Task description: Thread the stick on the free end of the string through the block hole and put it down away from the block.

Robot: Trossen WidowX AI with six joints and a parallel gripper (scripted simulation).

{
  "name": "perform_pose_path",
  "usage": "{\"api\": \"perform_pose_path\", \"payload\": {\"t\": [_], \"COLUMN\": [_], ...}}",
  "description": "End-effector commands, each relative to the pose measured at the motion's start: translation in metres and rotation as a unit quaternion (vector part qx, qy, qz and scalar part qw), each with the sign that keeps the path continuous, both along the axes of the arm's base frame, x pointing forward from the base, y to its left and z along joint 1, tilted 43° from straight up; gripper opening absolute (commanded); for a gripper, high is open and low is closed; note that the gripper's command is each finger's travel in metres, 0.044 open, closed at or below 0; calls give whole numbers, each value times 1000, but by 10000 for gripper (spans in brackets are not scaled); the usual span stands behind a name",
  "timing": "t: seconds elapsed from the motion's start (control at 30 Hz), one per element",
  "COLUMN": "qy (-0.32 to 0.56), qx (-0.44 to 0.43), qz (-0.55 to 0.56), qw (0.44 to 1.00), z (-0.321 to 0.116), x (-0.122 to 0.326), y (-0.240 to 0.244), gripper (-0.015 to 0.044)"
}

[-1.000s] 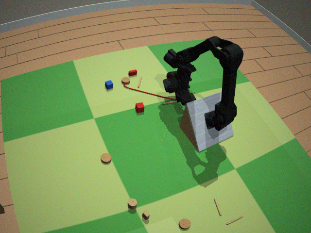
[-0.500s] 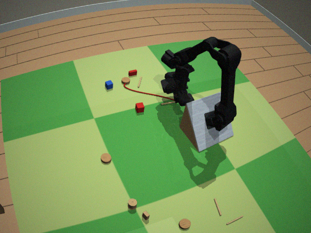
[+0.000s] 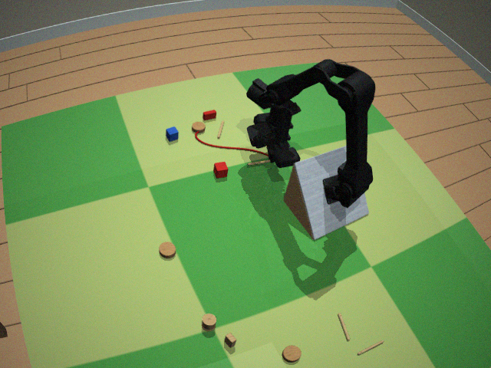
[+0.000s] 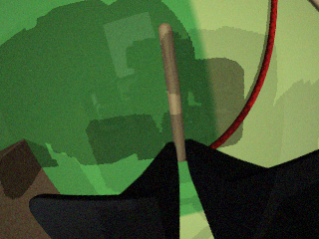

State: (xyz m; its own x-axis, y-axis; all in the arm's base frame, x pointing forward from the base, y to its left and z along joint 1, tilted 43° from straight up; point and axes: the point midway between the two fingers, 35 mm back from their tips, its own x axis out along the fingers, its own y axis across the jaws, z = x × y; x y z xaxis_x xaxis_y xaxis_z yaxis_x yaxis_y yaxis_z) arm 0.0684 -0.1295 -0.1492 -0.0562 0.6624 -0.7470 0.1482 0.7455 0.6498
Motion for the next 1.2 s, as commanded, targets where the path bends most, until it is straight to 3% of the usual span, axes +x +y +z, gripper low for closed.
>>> {"api": "perform_pose_path", "payload": {"t": [0.0,1.17], "qy": [0,-2], "qx": [0,3], "qz": [-2,-1], "qw": [1000,1000], "z": [-1,-6], "x": [7,53], "y": [-2,-2], "gripper": [0,0]}}
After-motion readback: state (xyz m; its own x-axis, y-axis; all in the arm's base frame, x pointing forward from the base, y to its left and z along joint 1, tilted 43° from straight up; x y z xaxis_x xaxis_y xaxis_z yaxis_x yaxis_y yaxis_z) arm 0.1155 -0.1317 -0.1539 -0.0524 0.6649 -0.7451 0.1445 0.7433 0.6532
